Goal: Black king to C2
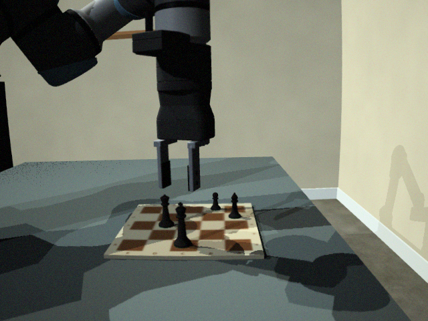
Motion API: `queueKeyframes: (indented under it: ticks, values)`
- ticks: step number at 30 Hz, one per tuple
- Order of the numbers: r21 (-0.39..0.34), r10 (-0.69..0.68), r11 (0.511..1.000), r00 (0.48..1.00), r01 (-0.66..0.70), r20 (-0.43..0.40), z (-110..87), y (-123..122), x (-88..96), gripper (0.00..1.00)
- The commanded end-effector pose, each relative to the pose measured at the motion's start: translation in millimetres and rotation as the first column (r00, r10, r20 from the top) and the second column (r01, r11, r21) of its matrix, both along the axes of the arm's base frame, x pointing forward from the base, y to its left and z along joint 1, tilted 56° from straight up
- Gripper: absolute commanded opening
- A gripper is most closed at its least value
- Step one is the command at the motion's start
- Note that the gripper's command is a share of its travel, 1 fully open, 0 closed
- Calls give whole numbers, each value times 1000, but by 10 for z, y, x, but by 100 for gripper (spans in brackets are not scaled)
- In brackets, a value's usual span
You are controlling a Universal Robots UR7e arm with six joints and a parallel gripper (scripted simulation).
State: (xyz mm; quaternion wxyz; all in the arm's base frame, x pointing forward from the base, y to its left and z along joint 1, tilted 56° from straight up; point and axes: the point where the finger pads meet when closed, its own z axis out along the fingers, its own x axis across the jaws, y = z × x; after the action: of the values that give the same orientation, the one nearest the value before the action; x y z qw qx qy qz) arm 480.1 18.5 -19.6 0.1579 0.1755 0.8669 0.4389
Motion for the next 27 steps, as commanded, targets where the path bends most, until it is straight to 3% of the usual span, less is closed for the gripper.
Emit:
queueKeyframes:
  ticks: [1,27]
  values:
    - [-1,-1,1000,1000,1,1,-26,30,23,79]
    - [-1,-1,1000,1000,1,1,-73,88,58,79]
